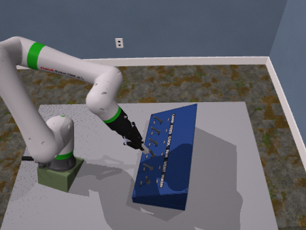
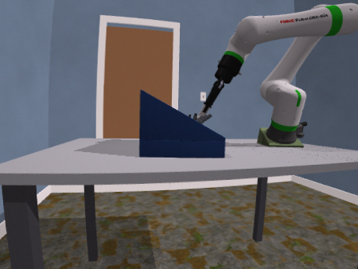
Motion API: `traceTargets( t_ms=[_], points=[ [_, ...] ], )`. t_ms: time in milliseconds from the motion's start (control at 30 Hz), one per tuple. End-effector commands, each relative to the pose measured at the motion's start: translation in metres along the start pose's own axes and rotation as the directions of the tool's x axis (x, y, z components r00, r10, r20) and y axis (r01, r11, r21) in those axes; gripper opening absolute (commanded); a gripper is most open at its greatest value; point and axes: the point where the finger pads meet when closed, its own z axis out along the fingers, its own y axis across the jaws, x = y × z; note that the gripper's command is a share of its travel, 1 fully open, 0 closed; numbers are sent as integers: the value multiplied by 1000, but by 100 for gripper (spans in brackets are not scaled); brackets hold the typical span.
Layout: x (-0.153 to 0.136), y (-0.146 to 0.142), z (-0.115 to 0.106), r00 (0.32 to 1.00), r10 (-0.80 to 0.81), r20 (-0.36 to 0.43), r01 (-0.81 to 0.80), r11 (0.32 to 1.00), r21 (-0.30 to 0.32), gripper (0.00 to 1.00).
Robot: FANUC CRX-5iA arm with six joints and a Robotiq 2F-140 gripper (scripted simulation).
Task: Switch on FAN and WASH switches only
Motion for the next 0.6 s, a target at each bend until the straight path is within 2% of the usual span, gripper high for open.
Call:
traceTargets(
  t_ms=[0,567],
  points=[
    [2,0,0,1000,0,0,0,1000,0,0],
    [5,0,0,1000,0,0,0,1000,0,0]
  ],
)
